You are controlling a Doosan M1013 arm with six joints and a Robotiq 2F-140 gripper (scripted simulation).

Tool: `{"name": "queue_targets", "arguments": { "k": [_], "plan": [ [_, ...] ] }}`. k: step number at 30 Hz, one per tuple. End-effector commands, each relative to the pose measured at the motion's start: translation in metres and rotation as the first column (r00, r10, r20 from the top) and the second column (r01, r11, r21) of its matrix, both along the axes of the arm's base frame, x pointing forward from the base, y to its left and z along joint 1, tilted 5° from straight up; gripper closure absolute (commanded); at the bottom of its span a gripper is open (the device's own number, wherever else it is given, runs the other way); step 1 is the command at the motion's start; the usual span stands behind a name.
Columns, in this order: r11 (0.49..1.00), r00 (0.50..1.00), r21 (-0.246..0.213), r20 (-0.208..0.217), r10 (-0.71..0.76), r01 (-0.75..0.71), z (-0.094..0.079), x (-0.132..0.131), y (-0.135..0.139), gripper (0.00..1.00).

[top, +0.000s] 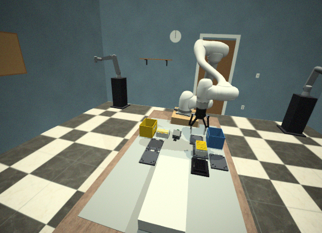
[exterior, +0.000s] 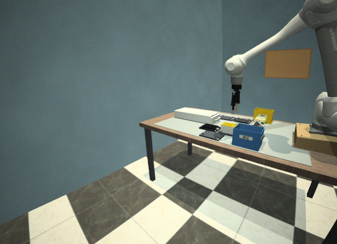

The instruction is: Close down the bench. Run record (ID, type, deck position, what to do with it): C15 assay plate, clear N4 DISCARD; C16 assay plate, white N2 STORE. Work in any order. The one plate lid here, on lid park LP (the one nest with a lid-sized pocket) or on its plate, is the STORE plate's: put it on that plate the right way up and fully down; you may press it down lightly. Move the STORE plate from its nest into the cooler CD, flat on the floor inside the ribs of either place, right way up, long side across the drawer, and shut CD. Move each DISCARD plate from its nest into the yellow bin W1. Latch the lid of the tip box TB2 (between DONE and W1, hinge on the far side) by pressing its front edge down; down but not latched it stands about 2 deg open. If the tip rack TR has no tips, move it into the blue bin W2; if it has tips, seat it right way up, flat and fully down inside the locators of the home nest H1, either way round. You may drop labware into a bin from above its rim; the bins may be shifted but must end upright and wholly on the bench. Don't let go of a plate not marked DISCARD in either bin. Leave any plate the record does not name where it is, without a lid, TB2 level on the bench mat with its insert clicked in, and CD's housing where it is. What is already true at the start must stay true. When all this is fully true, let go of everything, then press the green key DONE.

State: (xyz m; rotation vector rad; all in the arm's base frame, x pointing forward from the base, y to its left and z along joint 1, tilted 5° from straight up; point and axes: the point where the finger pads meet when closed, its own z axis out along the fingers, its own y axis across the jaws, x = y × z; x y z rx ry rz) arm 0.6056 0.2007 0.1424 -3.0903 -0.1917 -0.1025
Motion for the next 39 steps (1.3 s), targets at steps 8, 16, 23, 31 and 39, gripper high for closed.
{"name": "queue_targets", "arguments": {
  "k": [8, 16, 23, 31, 39],
  "plan": [
    [1.0, 1.0, 0.0, 0.0, 0.0, 0.0, 0.004, 0.008, 0.033, 0.34],
    [1.0, 1.0, 0.0, 0.0, 0.0, 0.0, 0.005, 0.012, 0.047, 0.34],
    [1.0, 1.0, 0.0, 0.0, 0.0, 0.0, 0.005, 0.012, 0.047, 0.34],
    [1.0, 1.0, 0.0, 0.0, 0.0, 0.0, -0.006, 0.012, 0.048, 0.34],
    [1.0, 1.0, 0.0, 0.0, 0.0, 0.0, -0.014, 0.013, 0.048, 0.34]
  ]
}}
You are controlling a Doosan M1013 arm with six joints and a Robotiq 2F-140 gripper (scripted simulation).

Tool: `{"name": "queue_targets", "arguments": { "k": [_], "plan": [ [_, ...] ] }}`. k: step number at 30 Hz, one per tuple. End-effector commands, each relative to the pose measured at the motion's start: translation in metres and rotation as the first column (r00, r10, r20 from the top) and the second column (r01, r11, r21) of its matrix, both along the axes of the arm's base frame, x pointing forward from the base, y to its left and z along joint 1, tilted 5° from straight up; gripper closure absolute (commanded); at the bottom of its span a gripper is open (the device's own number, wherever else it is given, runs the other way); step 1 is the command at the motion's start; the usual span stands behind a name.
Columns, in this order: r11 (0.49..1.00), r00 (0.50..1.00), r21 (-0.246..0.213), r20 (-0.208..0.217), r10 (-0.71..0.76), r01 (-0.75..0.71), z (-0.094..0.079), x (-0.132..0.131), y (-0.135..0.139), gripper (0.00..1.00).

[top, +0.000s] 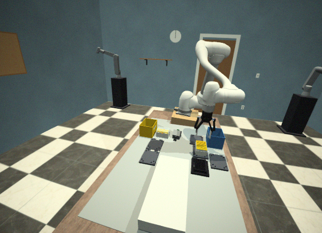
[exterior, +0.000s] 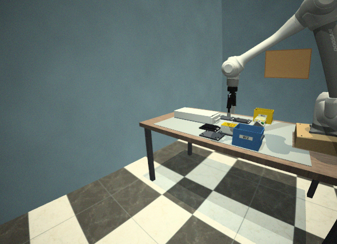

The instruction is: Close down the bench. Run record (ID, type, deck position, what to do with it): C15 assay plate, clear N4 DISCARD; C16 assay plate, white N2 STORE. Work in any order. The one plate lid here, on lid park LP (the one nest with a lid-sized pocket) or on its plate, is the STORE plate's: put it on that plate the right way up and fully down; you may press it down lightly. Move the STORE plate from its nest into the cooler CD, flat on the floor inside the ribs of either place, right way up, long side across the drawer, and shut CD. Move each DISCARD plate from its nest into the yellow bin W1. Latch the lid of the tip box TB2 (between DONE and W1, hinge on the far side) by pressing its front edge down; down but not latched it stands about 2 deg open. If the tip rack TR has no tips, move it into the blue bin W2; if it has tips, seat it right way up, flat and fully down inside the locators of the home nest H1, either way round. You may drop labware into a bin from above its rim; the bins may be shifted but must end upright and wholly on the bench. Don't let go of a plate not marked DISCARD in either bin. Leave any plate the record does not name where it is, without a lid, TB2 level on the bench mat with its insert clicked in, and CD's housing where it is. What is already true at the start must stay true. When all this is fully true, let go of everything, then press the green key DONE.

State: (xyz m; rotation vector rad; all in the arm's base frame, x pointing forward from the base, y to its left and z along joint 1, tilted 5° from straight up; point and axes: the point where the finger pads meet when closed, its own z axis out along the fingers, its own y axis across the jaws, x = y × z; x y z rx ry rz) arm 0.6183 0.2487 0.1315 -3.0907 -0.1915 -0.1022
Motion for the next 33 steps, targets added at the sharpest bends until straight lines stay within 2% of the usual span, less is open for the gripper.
{"name": "queue_targets", "arguments": {
  "k": [1, 33],
  "plan": [
    [1.0, 1.0, 0.0, 0.0, 0.0, 0.0, -0.004, 0.0, 0.0, 0.34],
    [1.0, 1.0, 0.0, 0.0, 0.0, 0.0, -0.041, 0.003, 0.002, 0.34]
  ]
}}
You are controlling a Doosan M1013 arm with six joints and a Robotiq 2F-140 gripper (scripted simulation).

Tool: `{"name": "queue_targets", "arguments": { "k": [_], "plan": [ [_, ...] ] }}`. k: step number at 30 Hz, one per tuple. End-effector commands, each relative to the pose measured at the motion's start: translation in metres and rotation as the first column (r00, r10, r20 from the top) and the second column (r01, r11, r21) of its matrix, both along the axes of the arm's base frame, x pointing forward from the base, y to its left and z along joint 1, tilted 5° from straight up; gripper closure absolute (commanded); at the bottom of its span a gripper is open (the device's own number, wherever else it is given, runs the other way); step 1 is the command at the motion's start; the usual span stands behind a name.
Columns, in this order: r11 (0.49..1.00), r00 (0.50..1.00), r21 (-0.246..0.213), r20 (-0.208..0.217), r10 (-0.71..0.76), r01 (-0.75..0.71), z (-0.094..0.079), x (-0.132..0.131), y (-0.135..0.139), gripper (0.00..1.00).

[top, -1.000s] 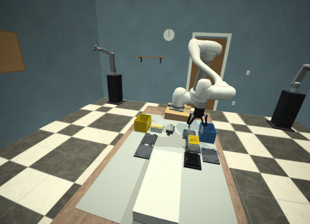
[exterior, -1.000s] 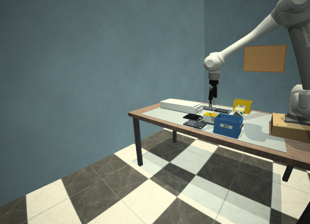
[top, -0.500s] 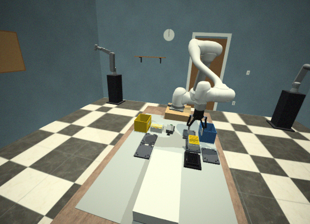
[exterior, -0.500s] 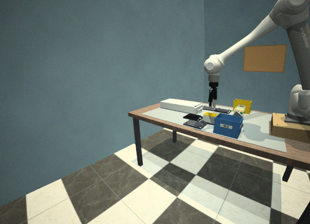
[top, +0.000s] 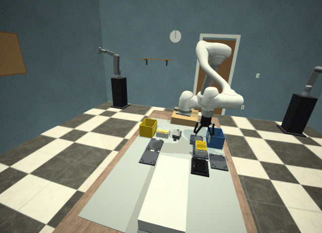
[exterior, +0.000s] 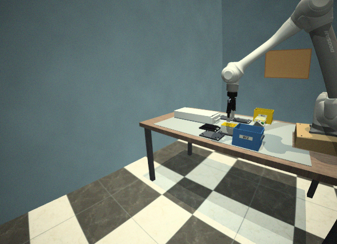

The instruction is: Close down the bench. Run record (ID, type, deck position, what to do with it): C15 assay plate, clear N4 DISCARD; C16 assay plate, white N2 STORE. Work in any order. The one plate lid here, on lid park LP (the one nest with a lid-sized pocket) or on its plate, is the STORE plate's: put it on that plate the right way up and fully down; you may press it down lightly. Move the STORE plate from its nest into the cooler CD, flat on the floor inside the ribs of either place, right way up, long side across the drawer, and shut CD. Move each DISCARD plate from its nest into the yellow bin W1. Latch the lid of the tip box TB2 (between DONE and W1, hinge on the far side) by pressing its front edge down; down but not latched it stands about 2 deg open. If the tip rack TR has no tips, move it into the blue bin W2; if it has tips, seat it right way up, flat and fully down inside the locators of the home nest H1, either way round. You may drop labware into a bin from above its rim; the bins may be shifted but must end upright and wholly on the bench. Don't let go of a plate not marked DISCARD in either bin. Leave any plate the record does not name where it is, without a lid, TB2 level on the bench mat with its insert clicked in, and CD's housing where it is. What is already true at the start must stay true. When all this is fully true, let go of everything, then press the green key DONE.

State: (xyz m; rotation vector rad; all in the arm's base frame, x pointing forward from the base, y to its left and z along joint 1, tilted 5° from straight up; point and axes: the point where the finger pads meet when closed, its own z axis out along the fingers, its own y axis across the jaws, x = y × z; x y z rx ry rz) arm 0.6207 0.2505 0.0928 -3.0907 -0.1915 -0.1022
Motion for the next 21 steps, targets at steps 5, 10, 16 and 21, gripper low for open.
{"name": "queue_targets", "arguments": {
  "k": [5, 10, 16, 21],
  "plan": [
    [1.0, 1.0, 0.0, 0.0, 0.0, 0.0, -0.009, 0.001, 0.0, 0.34],
    [1.0, 1.0, 0.0, 0.0, 0.0, 0.0, -0.016, 0.001, 0.001, 0.34],
    [1.0, 1.0, 0.0, 0.0, 0.0, 0.0, -0.021, 0.001, 0.001, 0.34],
    [1.0, 1.0, 0.0, 0.0, 0.0, 0.0, -0.028, 0.002, 0.001, 0.34]
  ]
}}
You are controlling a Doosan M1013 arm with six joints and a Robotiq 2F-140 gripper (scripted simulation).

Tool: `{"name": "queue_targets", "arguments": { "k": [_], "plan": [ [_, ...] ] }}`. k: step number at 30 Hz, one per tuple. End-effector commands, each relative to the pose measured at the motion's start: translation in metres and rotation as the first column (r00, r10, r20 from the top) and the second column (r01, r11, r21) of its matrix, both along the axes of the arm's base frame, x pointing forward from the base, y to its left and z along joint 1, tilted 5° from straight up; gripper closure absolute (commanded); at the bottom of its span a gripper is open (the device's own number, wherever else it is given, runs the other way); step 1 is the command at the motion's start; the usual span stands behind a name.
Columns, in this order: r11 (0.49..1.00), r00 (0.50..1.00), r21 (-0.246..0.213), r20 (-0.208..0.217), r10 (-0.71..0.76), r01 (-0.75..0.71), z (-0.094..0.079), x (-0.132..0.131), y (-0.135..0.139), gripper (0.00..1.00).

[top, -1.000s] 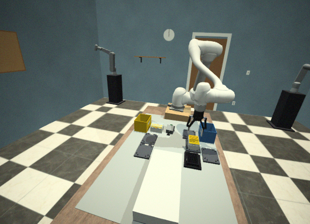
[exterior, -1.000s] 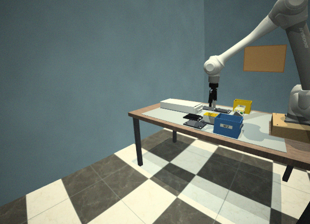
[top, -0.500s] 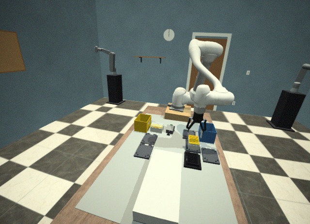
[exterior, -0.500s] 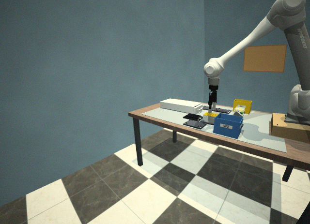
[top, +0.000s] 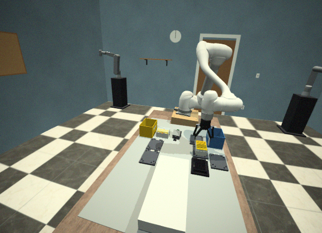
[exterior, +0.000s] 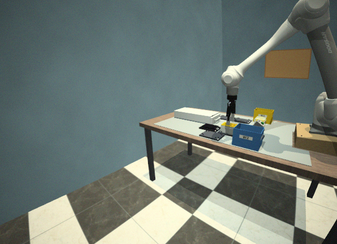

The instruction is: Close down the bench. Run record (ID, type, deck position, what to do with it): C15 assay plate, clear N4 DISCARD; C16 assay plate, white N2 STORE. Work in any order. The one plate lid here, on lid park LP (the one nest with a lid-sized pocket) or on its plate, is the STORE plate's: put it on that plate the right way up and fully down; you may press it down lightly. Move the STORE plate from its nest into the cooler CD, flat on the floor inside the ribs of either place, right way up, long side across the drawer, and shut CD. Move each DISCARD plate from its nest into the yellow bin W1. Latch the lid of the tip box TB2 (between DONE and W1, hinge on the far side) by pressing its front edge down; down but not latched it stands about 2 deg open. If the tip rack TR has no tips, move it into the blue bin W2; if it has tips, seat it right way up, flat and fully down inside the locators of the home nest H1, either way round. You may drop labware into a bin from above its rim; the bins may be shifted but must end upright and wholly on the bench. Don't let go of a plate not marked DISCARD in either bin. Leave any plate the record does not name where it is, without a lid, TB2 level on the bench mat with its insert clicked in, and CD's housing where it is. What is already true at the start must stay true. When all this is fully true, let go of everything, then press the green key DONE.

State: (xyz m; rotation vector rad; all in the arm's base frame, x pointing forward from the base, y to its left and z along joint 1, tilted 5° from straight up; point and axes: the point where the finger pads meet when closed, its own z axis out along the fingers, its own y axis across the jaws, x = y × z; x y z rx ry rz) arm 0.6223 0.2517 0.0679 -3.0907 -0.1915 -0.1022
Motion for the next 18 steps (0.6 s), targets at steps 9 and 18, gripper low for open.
{"name": "queue_targets", "arguments": {
  "k": [9, 18],
  "plan": [
    [1.0, 1.0, 0.0, 0.0, 0.0, 0.0, -0.014, 0.001, 0.001, 0.34],
    [1.0, 1.0, 0.0, 0.0, 0.0, 0.0, -0.024, 0.002, 0.001, 0.34]
  ]
}}
